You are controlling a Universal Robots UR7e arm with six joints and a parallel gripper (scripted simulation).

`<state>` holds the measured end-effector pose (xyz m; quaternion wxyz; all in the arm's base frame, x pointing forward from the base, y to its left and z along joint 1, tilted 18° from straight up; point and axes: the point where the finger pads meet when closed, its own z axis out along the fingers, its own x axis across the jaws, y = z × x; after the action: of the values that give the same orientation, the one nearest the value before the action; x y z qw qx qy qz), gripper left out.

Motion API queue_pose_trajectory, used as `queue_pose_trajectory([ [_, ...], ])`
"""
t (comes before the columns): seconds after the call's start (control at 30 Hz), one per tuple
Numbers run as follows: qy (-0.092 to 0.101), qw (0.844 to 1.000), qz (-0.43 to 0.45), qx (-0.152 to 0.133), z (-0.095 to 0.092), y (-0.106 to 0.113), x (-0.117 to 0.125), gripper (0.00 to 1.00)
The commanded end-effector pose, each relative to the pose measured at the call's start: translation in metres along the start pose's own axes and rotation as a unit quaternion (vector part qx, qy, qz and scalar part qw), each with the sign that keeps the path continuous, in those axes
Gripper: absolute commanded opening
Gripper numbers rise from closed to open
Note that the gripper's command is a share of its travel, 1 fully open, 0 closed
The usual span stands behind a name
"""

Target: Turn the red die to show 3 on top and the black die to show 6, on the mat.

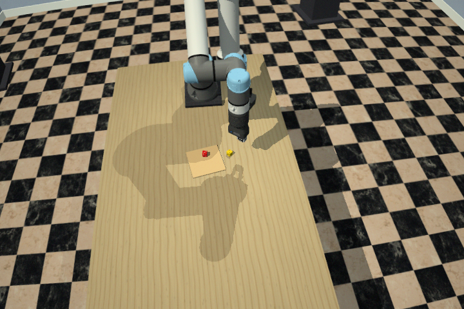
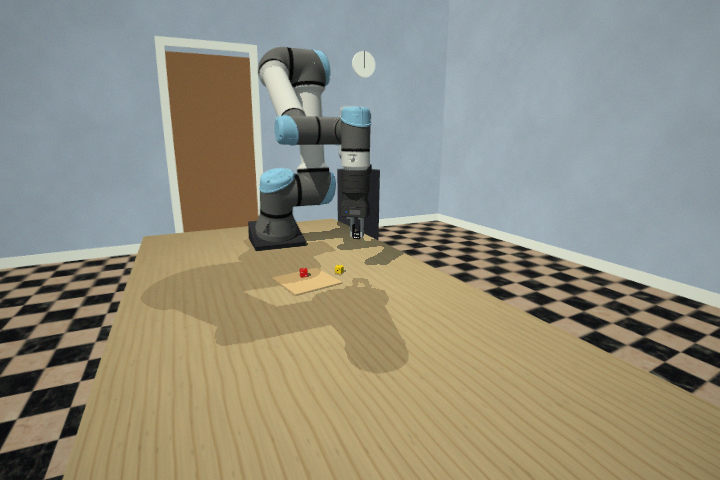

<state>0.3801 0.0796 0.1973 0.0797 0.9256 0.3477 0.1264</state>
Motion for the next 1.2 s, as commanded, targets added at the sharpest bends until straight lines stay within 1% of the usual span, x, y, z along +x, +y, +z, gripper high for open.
queue_pose_trajectory([
  [0.0, 0.002, 0.997, -0.082, -0.003, 0.002, 0.005, 0.010, 0.40],
  [0.23, 0.002, 0.986, -0.166, -0.004, 0.007, 0.007, 0.019, 0.40],
  [0.3, 0.002, 0.986, -0.166, -0.004, 0.007, 0.007, 0.019, 0.40],
  [0.57, 0.002, 0.973, -0.232, -0.005, 0.011, 0.009, 0.027, 0.40],
  [0.8, 0.002, 0.967, -0.254, -0.005, 0.012, 0.010, 0.030, 0.40],
  [1.17, 0.002, 0.966, -0.257, -0.006, 0.012, 0.010, 0.030, 0.40],
])
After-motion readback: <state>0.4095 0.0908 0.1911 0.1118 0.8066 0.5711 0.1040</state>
